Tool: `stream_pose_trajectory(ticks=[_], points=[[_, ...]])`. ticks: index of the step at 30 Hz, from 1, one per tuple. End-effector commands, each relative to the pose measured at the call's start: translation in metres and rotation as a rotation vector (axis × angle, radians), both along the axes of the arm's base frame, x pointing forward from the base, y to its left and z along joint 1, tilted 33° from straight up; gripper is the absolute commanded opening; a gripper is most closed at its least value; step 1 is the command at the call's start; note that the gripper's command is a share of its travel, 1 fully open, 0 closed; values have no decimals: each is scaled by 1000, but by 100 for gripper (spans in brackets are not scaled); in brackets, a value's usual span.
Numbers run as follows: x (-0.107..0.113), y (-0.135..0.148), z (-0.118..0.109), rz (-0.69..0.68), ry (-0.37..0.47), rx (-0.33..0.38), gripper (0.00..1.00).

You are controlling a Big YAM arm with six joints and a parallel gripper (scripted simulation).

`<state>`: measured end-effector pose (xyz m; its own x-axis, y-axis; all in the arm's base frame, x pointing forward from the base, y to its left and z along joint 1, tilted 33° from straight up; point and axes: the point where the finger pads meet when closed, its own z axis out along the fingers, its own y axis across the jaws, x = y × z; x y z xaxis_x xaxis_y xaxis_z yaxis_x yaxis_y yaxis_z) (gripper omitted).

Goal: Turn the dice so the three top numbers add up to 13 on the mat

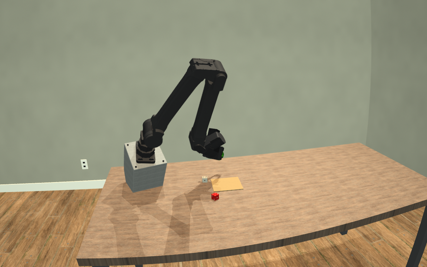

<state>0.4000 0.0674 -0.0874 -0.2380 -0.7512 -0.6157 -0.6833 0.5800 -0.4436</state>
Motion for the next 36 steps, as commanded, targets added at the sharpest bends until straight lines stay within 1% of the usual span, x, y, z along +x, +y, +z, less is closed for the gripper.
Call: stream_pose_trajectory(ticks=[1,2,3,4,8,13,18,25,27,32,36], points=[[1,-5,0,18,-38,-15,20],[2,-5,0,18,-40,-14,20],[2,3,1,37,-42,-14,20],[1,4,1,40,-42,-14,20],[6,-6,-1,18,-47,-14,20],[7,-8,-4,18,-48,-14,20],[9,-15,-15,18,-48,-15,20],[11,-29,-37,18,-46,-16,20],[11,-29,-37,18,-46,-16,20],[13,-37,-51,18,-45,-16,20],[14,-41,-58,18,-45,-16,20]])
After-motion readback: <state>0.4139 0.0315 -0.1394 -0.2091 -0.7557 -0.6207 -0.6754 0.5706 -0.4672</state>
